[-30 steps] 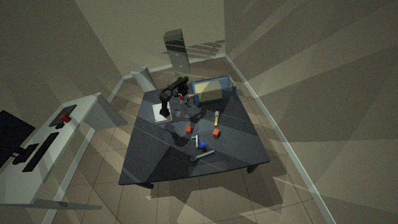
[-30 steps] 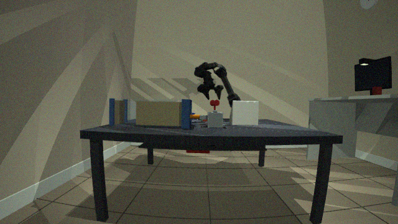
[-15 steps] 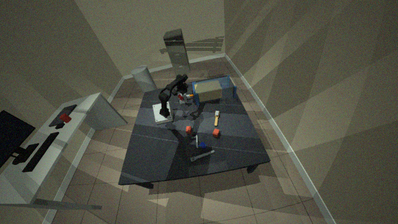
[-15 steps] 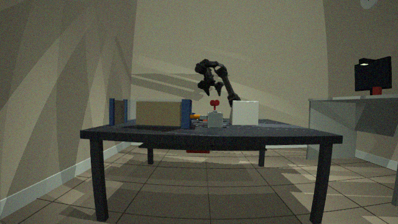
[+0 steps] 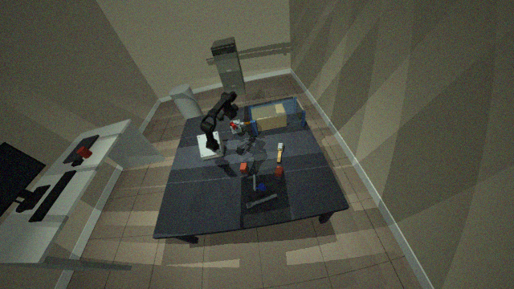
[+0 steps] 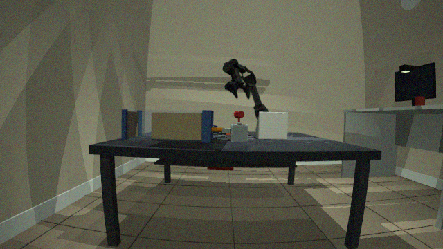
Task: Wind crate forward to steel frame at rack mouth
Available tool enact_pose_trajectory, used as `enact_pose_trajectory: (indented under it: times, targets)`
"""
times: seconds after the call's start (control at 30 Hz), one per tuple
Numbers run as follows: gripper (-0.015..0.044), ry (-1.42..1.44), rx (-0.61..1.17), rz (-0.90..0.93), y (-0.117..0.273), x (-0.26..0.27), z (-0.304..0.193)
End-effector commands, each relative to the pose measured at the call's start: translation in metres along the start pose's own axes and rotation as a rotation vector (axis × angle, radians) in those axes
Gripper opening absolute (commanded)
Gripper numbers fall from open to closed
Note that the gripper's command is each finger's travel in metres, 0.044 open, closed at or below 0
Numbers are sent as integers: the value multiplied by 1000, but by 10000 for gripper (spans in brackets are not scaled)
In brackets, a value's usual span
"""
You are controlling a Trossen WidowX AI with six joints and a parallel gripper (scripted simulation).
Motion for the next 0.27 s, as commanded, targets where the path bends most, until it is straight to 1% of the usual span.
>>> enact_pose_trajectory:
  times: [0.0,0.23]
  targets:
    - [440,1,-65,1,-3,21,-20]
    - [440,3,-253,33,-25,70,-85]
Point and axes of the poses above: the point midway between the two fingers, 35 mm back from their tips, its own y axis back along the fingers, its own x axis across the jaws, z = x × y, the point moved 9 cm from there along y, back along the fingers
